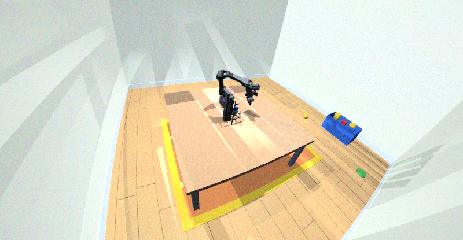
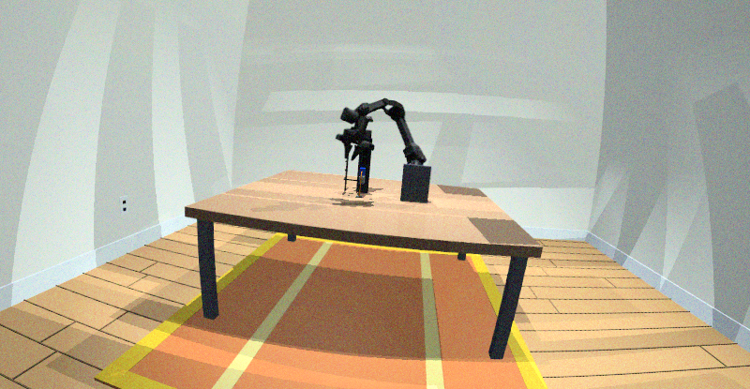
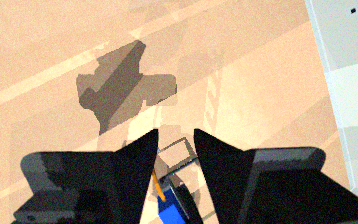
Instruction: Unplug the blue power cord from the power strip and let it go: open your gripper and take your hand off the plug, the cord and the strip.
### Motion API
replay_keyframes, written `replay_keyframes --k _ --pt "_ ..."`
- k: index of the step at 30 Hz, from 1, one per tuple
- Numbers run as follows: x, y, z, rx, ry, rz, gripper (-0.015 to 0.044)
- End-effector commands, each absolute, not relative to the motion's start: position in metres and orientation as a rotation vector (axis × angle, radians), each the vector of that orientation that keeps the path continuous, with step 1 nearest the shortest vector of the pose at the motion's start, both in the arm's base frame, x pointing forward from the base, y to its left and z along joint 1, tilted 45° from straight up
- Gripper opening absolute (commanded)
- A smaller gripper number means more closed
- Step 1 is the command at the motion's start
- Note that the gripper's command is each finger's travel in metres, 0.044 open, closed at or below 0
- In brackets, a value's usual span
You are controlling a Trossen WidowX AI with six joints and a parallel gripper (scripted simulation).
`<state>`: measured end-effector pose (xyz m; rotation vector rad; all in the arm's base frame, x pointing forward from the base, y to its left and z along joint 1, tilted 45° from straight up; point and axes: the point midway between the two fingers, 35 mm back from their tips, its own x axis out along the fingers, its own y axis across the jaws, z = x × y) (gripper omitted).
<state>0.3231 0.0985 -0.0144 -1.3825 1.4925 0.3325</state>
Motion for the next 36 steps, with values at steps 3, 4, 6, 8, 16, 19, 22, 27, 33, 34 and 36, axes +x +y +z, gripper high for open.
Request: replay_keyframes --k 3,4,6,8,16,19,22,27,33,34,36 --pt "0.267 0.024 0.0 -1.659 1.817 0.69 0.016" --pt "0.266 0.023 0.001 -1.662 1.822 0.698 0.016" --pt "0.266 0.023 0.001 -1.662 1.822 0.698 0.016" --pt "0.266 0.023 0.001 -1.662 1.822 0.698 0.016" --pt "0.268 0.022 0.002 -1.662 1.822 0.698 0.016" --pt "0.267 0.019 0.005 -1.662 1.822 0.698 0.016" --pt "0.267 0.016 0.008 -1.662 1.822 0.698 0.016" --pt "0.267 0.01 0.014 -1.662 1.822 0.698 0.016" --pt "0.266 0.003 0.021 -1.663 1.822 0.698 0.016" --pt "0.265 0.002 0.022 -1.663 1.823 0.698 0.016" --pt "0.265 0.0 0.024 -1.663 1.823 0.697 0.016"
